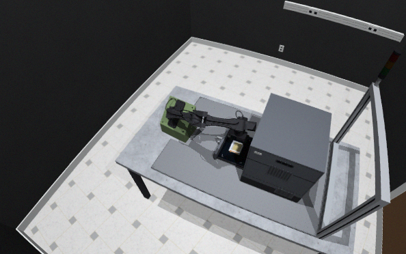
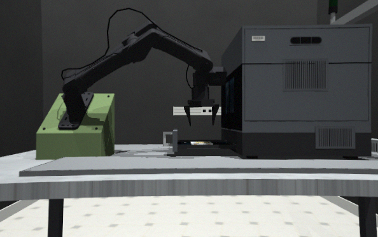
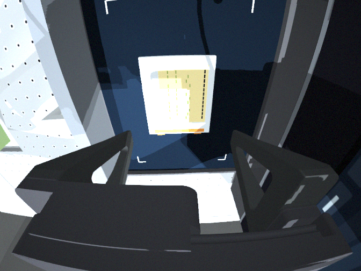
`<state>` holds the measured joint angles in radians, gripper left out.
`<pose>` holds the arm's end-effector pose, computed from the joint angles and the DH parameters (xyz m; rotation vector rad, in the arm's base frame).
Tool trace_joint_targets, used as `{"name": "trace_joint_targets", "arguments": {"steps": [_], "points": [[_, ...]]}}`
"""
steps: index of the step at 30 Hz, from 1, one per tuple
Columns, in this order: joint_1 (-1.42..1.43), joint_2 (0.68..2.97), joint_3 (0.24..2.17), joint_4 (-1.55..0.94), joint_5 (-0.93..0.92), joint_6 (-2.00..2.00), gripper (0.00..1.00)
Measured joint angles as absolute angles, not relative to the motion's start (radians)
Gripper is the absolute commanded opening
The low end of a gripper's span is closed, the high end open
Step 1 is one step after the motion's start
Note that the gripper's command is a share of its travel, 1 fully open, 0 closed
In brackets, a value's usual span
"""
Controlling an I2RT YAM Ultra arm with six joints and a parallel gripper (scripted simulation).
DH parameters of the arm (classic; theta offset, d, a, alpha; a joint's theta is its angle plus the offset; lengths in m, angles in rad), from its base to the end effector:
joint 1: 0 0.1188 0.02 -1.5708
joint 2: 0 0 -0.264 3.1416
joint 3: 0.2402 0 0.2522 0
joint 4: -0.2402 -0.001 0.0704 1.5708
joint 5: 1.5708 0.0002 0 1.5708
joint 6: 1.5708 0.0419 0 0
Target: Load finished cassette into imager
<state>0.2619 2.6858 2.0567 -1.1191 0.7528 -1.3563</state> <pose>0.4634 0.0956 0.0400 1.8758 -1.6672 0.7305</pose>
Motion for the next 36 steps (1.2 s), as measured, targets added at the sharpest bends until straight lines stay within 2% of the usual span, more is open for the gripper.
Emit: {"name": "trace_joint_targets", "arguments": {"steps": [36], "points": [[0.262, 2.686, 2.059, -1.132, 0.752, -1.352, 0.91]]}}
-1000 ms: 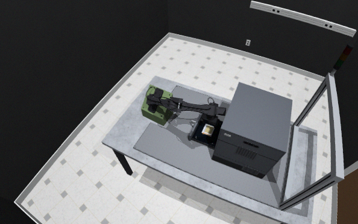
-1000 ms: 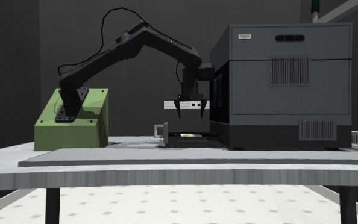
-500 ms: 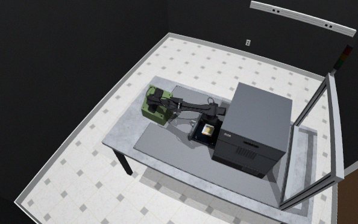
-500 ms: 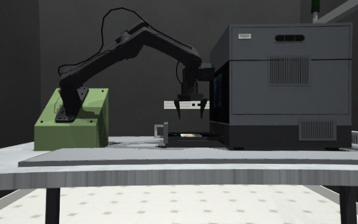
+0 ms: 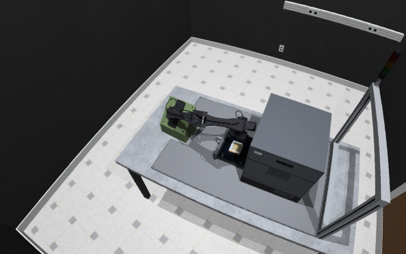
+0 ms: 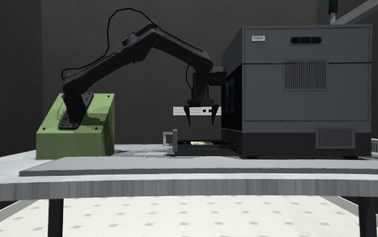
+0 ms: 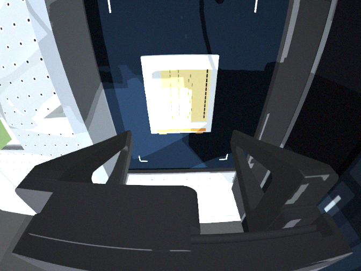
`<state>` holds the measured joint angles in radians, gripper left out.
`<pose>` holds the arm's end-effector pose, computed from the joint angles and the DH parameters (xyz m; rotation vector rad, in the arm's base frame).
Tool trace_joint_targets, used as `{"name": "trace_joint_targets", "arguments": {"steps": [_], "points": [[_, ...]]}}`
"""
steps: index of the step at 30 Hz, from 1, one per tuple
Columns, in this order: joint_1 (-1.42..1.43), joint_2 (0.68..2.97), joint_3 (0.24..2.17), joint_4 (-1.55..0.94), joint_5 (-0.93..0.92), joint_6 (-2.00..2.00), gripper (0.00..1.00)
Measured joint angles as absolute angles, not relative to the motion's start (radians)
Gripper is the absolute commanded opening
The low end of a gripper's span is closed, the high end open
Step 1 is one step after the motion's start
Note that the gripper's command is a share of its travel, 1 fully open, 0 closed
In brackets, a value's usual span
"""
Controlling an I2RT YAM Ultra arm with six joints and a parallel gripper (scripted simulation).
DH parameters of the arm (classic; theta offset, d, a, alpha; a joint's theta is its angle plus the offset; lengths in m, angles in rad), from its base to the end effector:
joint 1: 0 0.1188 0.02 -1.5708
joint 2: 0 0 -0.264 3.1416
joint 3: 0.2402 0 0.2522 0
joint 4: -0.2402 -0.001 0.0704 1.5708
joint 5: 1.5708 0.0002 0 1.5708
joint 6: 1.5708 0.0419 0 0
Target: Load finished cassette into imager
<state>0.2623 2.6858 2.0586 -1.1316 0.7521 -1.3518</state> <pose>0.4626 0.0956 0.0406 1.8722 -1.6639 0.7230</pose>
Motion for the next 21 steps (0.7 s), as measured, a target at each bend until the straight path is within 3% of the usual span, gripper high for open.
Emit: {"name": "trace_joint_targets", "arguments": {"steps": [13, 14, 21], "points": [[0.262, 2.686, 2.059, -1.132, 0.752, -1.352, 0.91], [0.262, 2.686, 2.059, -1.132, 0.752, -1.352, 1.00], [0.262, 2.648, 1.971, -1.106, 0.752, -1.351, 1.00]]}}
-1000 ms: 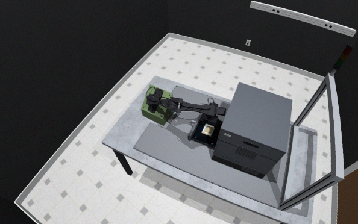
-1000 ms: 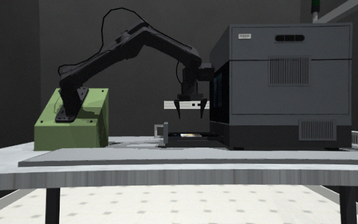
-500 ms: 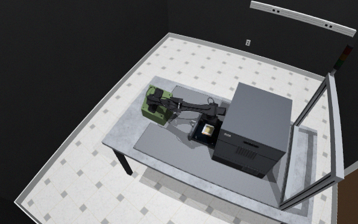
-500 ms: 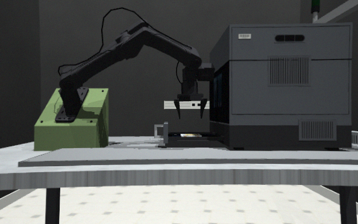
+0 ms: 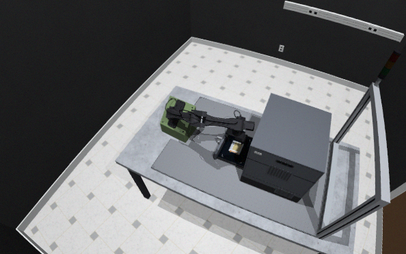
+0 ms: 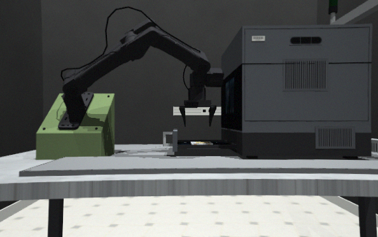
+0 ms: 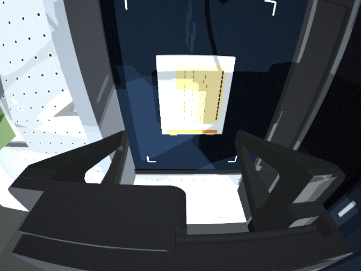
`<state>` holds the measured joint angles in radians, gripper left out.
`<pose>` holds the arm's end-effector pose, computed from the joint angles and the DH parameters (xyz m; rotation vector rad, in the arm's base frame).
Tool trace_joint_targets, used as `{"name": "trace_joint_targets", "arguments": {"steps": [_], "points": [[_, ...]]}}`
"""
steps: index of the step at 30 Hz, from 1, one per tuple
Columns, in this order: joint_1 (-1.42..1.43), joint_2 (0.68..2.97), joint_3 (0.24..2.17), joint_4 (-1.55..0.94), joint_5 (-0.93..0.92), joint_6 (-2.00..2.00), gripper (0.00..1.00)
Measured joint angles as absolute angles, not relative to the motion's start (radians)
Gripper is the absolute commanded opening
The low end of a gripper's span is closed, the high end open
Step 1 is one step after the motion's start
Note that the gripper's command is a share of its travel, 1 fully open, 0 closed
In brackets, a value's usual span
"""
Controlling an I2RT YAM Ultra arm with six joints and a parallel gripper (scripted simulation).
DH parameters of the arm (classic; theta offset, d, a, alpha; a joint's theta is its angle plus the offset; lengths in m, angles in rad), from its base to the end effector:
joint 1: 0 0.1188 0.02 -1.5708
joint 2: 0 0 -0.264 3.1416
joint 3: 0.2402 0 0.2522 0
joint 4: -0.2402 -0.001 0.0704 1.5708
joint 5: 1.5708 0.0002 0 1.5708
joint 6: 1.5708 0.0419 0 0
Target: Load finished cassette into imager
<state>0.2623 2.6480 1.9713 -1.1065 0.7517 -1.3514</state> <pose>0.4510 0.0925 0.0386 1.8692 -1.6458 0.7025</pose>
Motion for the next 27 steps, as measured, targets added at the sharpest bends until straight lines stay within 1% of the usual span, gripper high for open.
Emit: {"name": "trace_joint_targets", "arguments": {"steps": [27], "points": [[0.296, 2.530, 1.802, -1.076, 0.746, -1.307, 1.00]]}}
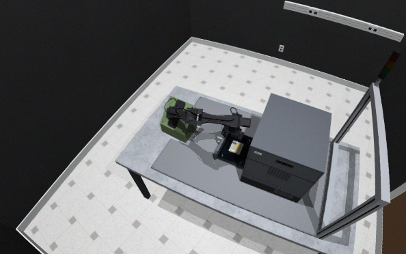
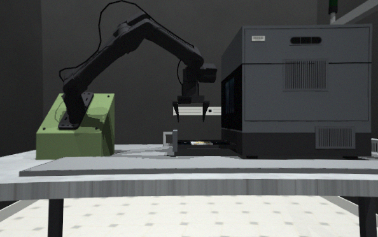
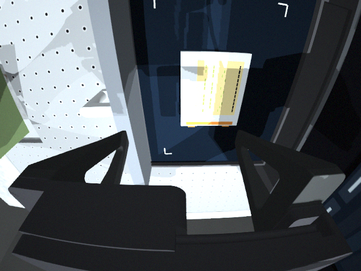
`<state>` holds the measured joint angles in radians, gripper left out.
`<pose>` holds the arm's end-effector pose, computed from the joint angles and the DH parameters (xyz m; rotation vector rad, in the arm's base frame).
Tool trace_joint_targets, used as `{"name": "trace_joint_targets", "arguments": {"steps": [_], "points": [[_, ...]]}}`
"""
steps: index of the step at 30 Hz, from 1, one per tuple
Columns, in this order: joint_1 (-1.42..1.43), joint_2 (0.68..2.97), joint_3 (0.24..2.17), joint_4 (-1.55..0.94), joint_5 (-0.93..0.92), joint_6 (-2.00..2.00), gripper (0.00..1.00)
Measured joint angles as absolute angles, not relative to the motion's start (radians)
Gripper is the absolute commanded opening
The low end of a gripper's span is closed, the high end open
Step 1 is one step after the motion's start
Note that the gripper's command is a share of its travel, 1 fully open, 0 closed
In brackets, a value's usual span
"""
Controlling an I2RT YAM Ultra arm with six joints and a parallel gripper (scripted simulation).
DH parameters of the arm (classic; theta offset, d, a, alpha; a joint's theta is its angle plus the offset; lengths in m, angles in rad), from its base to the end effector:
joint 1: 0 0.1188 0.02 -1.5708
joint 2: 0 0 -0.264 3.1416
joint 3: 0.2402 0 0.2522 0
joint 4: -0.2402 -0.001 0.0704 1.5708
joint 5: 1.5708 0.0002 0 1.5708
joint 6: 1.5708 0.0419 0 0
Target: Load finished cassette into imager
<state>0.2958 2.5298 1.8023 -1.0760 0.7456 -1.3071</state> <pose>0.4245 0.1007 0.0539 1.8702 -1.6525 0.7119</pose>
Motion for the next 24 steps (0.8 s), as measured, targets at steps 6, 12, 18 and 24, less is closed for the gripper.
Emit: {"name": "trace_joint_targets", "arguments": {"steps": [6, 12, 18, 24], "points": [[0.302, 2.510, 1.773, -1.073, 0.744, -1.296, 1.00], [0.312, 2.484, 1.737, -1.073, 0.743, -1.285, 1.00], [0.323, 2.464, 1.713, -1.073, 0.740, -1.274, 1.00], [0.329, 2.442, 1.682, -1.071, 0.739, -1.262, 1.00]]}}
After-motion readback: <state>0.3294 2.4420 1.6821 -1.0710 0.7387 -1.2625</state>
